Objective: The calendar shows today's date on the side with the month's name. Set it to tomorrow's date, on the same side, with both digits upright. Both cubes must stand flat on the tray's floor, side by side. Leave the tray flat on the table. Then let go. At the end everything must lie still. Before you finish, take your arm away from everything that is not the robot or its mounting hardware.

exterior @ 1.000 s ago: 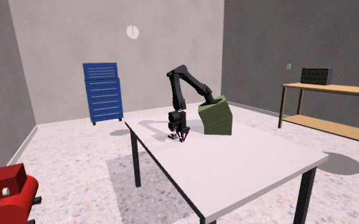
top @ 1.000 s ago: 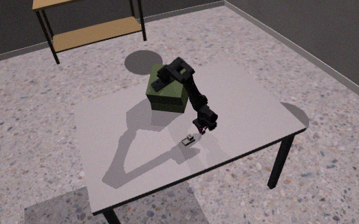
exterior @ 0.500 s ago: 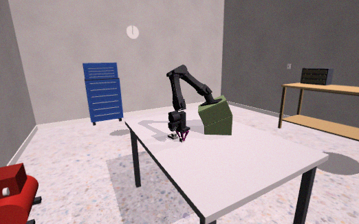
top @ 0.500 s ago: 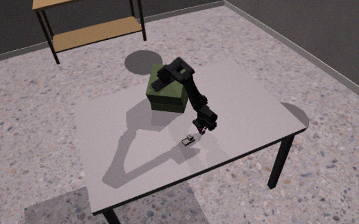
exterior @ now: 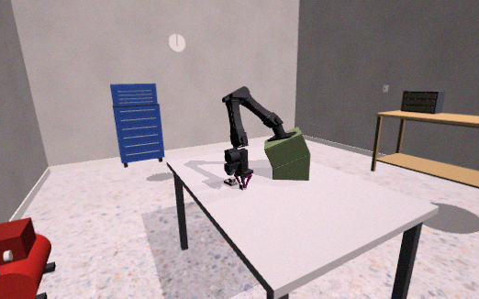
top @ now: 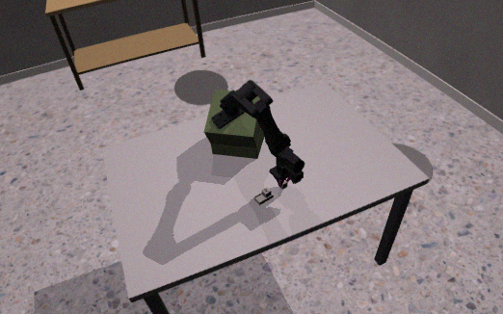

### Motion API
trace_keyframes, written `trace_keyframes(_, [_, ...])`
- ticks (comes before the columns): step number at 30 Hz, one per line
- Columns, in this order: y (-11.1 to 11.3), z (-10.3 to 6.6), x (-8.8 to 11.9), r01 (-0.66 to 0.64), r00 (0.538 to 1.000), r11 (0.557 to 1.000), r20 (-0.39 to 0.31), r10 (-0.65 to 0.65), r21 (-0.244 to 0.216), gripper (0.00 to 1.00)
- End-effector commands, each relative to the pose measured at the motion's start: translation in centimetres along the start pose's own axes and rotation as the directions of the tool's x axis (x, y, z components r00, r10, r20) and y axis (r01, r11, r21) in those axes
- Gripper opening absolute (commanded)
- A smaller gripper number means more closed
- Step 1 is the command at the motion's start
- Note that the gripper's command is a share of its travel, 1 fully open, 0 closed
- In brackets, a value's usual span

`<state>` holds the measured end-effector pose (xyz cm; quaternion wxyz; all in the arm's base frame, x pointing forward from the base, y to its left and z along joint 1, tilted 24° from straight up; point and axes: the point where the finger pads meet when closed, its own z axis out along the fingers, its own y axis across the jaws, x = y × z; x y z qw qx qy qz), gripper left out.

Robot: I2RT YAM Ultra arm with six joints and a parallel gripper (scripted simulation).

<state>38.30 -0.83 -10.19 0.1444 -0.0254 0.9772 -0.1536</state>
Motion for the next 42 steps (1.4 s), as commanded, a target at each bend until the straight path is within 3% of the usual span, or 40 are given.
trace_keyframes(1, [0.02, -0.28, -0.50, -0.002, 1.000, 1.000, 0.013, 0.002, -0.002, 0.26])
trace_keyframes(42, [0.00, -0.28, -0.60, -0.002, 1.000, 1.000, 0.013, 0.002, -0.002, 0.26])
